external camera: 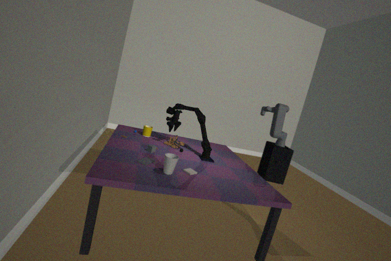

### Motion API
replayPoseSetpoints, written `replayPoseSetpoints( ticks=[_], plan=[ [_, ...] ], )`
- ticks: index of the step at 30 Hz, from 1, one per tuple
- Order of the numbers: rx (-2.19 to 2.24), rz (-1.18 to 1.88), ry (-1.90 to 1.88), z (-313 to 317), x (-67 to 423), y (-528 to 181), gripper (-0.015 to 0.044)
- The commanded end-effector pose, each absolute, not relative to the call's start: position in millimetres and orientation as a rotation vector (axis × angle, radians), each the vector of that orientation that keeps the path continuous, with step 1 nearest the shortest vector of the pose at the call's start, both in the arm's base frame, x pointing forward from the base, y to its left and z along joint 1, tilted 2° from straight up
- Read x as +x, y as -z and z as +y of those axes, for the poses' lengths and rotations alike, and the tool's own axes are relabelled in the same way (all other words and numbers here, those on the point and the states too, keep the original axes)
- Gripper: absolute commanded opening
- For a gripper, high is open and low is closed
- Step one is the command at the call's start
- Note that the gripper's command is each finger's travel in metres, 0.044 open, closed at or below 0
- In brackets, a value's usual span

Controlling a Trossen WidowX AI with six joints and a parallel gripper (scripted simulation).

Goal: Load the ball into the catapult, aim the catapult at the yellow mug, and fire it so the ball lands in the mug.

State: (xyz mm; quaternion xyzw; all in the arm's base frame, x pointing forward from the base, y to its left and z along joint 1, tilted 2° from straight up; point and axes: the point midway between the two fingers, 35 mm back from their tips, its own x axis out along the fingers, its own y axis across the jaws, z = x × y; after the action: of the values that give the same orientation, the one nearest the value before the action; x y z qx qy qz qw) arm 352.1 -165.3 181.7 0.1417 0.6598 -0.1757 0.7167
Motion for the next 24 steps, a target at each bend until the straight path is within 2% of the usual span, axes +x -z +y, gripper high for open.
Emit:
replayPoseSetpoints(
  ticks=[1,9,24],
  plan=[
    [0.316,1.478,0.383,-163.2,348.3,-181.4,0.0440],
    [0.316,1.478,0.382,-165.2,349.9,-138.3,0.0440],
    [0.316,1.478,0.382,-166.6,351.7,-120.2,0.0440]
  ],
)
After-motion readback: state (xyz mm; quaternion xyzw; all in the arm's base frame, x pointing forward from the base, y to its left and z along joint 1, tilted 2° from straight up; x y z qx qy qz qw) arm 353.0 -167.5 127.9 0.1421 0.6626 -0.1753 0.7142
